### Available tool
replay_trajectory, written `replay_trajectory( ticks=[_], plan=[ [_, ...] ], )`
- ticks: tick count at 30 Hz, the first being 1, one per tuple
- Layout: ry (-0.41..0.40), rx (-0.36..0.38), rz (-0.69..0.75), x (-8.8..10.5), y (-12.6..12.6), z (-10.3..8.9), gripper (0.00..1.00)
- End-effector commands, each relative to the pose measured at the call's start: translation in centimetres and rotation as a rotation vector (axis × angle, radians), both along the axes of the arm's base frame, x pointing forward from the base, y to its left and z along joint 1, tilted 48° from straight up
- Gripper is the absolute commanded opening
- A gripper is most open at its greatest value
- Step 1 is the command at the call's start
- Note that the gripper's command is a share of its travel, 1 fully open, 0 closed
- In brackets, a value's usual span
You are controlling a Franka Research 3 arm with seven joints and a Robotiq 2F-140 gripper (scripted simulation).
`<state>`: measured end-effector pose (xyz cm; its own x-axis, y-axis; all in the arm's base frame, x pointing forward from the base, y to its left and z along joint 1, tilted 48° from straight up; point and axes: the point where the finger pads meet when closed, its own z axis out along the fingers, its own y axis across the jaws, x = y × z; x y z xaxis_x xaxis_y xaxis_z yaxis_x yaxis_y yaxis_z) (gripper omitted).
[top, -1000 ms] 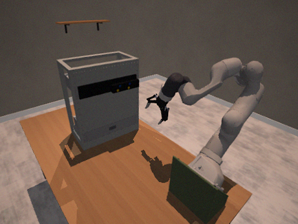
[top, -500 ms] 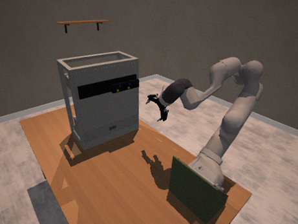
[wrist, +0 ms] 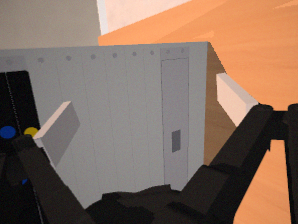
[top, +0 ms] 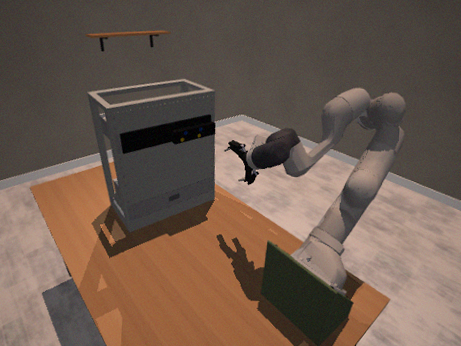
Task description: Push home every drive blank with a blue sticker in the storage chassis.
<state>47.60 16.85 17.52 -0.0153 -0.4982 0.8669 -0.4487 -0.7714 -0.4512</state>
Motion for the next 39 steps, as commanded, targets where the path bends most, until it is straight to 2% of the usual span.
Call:
replay_trajectory(
  ticks=[1,8,12,14,25,39],
  plan=[
    [-0.122,0.07,0.066,0.3,1.7,1.0,1.0],
    [-0.18,0.089,0.172,0.0,4.2,1.3,1.0],
    [-0.22,0.114,0.268,-0.5,6.5,1.4,1.0],
    [-0.22,0.114,0.268,-0.5,6.5,1.4,1.0],
    [-0.266,0.182,0.454,-2.2,11.1,1.1,1.0],
    [-0.273,0.214,0.525,-3.1,12.9,0.8,1.0]
  ],
)
